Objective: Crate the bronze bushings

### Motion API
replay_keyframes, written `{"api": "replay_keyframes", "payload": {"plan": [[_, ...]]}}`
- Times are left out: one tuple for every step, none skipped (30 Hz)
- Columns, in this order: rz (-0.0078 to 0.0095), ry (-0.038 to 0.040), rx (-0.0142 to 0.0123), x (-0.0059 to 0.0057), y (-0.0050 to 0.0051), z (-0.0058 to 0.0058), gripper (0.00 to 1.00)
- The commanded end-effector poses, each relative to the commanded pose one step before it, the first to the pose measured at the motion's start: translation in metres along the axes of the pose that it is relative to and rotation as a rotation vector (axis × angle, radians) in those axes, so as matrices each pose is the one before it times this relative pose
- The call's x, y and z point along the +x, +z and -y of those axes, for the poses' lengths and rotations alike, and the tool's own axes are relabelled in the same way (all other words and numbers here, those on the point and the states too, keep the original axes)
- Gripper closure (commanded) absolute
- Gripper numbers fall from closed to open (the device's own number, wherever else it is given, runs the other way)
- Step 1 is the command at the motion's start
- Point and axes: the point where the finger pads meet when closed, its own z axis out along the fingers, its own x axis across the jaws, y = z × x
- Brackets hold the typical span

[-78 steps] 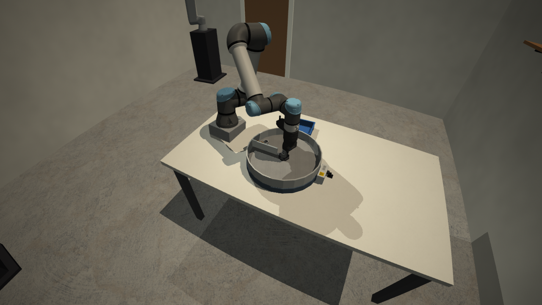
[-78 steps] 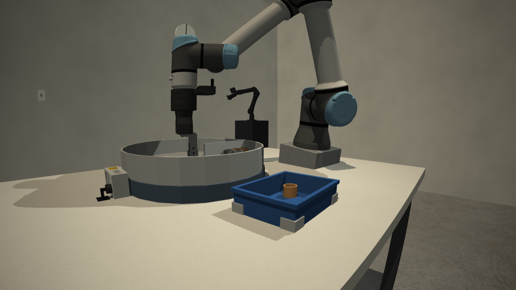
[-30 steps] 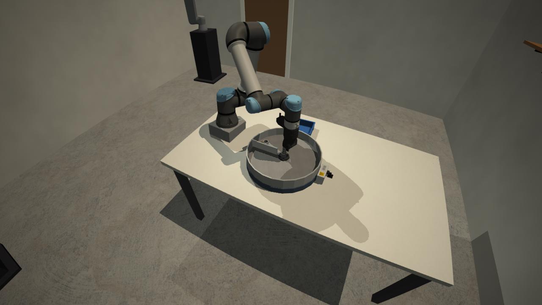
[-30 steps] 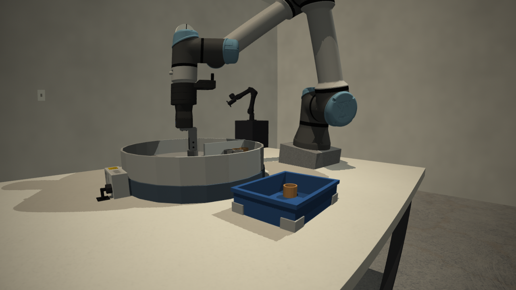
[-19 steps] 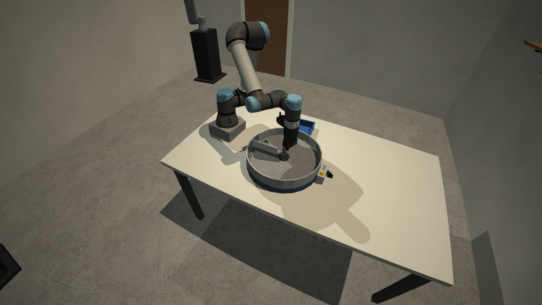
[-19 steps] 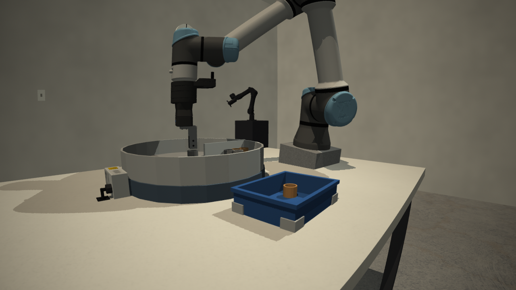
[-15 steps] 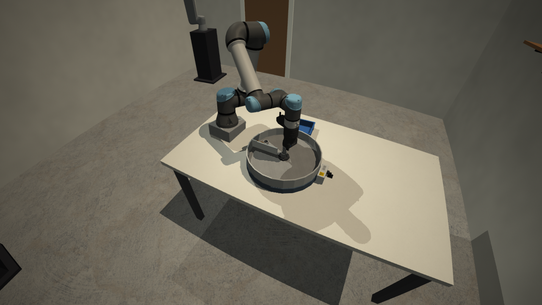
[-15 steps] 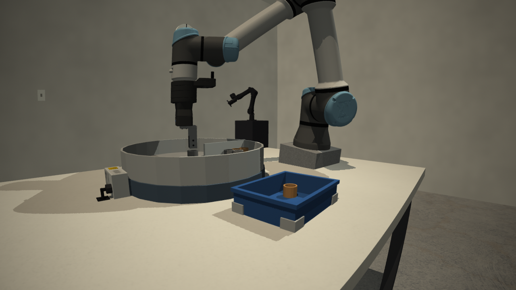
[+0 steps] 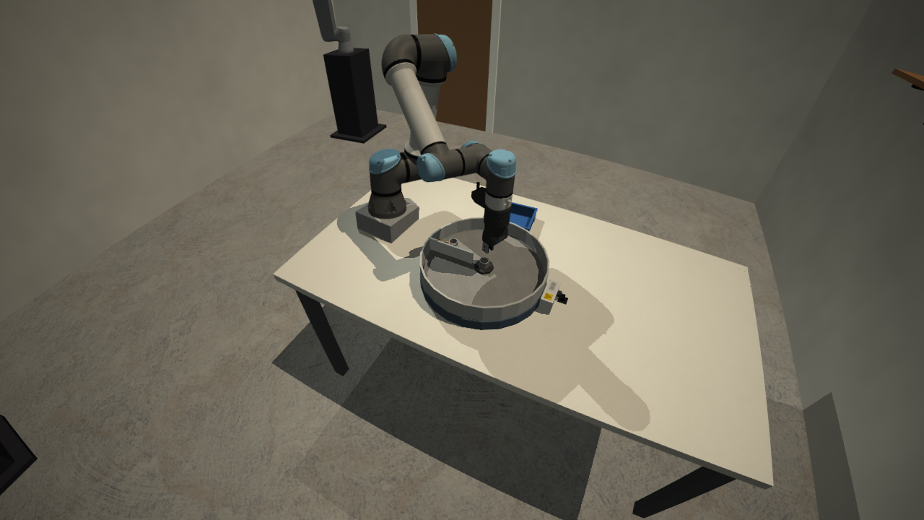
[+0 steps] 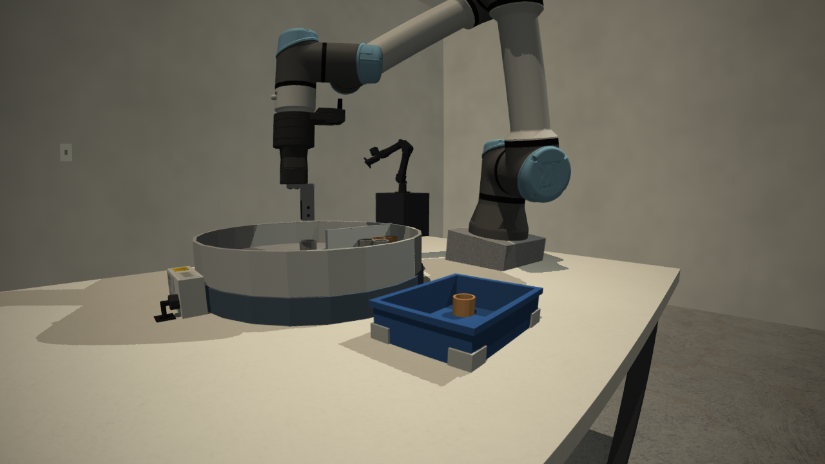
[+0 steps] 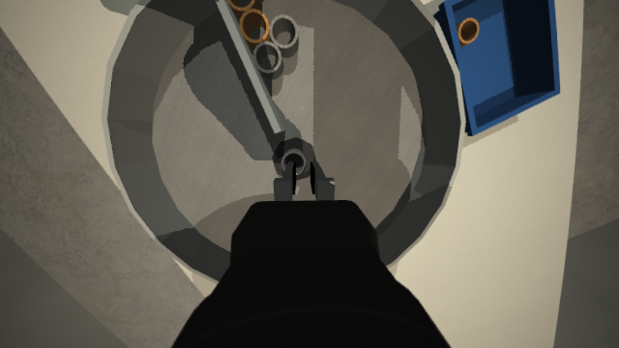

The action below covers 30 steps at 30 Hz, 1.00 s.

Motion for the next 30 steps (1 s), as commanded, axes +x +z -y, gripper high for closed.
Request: {"api": "replay_keyframes", "payload": {"plan": [[-0.00039,0.00019,0.00184,-0.00006,-0.0024,0.00049,0.58],[0.0,0.0,0.0,0.0,0.0,0.0,0.58],[0.0,0.0,0.0,0.0,0.0,0.0,0.58],[0.0,0.0,0.0,0.0,0.0,0.0,0.58],[0.0,0.0,0.0,0.0,0.0,0.0,0.58],[0.0,0.0,0.0,0.0,0.0,0.0,0.58],[0.0,0.0,0.0,0.0,0.0,0.0,0.58],[0.00008,-0.00002,-0.00049,0.0,-0.00653,-0.0001,0.58],[-0.00001,0.0,0.00005,0.0,-0.00646,0.0,0.58],[-0.00001,0.0,0.00005,0.0,-0.00646,0.0,0.58],[-0.00001,0.0,0.00005,0.0,-0.00646,0.0,0.58],[-0.00001,0.0,0.00005,0.0,-0.00646,0.0,0.58],[0.0,0.0,0.0,0.0,0.0,0.0,0.58],[0.0,0.0,0.0,0.0,0.0,0.0,0.58],[0.0,0.0,0.0,0.0,0.0,0.0,0.58],[0.0,0.0,0.0,0.0,0.0,0.0,0.58],[0.0,0.0,0.0,0.0,0.0,0.0,0.58],[0.0,0.0,0.0,0.0,0.0,0.0,0.58],[0.0,0.0,0.0,0.0,0.0,0.0,0.58],[0.0,0.0,0.0,0.0,0.0,0.0,0.58],[0.0,0.0,0.0,0.0,0.0,0.0,0.58],[0.0,0.0,0.0,0.0,0.0,0.0,0.58],[0.0,0.0,0.0,0.0,0.0,0.0,0.58],[0.0,0.0,0.0,0.0,0.0,0.0,0.58],[0.00009,-0.00002,-0.00052,0.0,-0.00006,-0.00009,0.58],[0.0,0.0,0.0,0.0,0.0,0.0,0.58],[0.0,0.0,0.0,0.0,0.0,0.0,0.58],[0.0,0.0,0.0,0.0,0.0,0.0,0.58],[0.0,0.0,0.0,0.0,0.0,0.0,0.58],[0.0,0.0,0.0,0.0,0.0,0.0,0.58]]}}
